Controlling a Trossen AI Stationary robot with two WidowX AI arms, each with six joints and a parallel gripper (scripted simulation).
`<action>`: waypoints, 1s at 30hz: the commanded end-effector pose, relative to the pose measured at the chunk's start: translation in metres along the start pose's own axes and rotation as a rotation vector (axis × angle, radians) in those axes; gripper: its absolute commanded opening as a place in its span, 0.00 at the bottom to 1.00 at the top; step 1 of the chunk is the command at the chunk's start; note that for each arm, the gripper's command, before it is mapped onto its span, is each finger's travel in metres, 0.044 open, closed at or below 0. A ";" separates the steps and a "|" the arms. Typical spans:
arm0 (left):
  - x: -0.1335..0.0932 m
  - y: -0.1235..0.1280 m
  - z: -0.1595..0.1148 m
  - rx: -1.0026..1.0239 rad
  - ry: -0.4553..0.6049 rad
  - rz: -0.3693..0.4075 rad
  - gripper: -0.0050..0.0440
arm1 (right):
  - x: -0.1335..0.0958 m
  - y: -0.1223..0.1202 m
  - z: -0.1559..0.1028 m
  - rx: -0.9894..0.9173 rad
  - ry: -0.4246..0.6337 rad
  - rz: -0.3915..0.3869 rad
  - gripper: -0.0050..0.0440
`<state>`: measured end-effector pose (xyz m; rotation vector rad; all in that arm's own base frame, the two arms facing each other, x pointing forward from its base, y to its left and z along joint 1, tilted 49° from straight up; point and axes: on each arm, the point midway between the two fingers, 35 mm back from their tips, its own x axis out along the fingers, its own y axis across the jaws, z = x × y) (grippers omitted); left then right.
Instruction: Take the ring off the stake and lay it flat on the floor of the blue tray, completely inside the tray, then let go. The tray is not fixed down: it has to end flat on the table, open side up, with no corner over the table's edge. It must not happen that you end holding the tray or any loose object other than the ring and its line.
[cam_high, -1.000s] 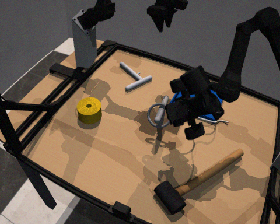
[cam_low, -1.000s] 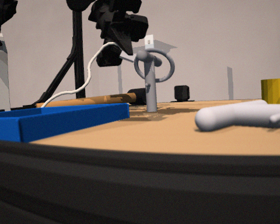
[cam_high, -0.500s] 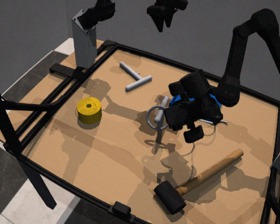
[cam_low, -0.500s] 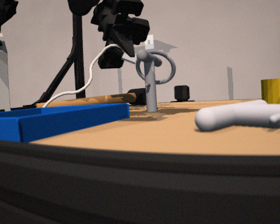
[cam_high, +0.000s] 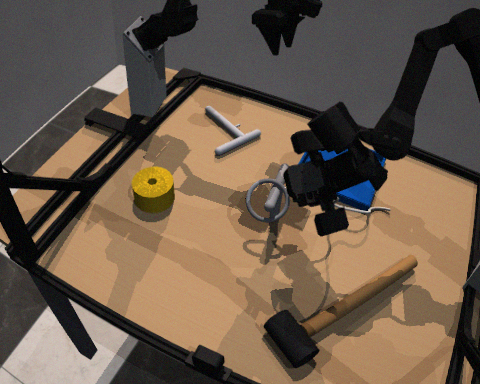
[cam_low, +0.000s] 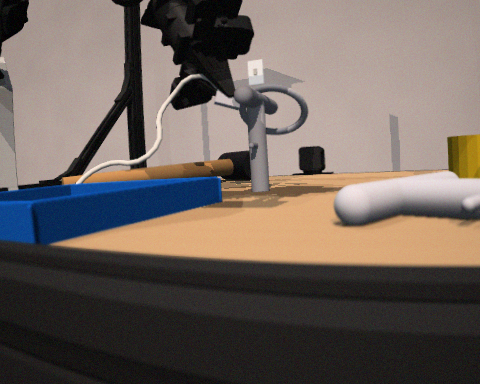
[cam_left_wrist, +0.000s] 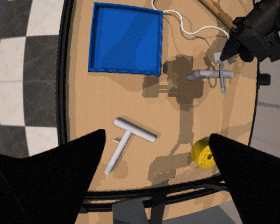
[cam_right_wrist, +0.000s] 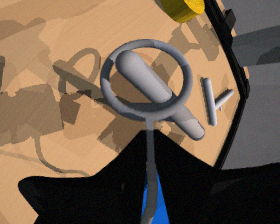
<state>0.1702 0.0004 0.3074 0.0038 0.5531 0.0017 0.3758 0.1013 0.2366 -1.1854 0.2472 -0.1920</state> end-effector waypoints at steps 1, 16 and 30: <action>0.000 0.000 0.000 -0.003 0.001 -0.003 0.92 | 0.003 0.000 -0.008 0.038 -0.024 0.075 0.10; 0.000 0.000 0.000 -0.003 0.001 -0.003 0.92 | 0.001 0.001 -0.011 0.075 -0.047 0.125 0.10; 0.000 0.000 0.000 -0.003 0.001 -0.003 0.92 | 0.001 0.001 -0.011 0.075 -0.047 0.125 0.10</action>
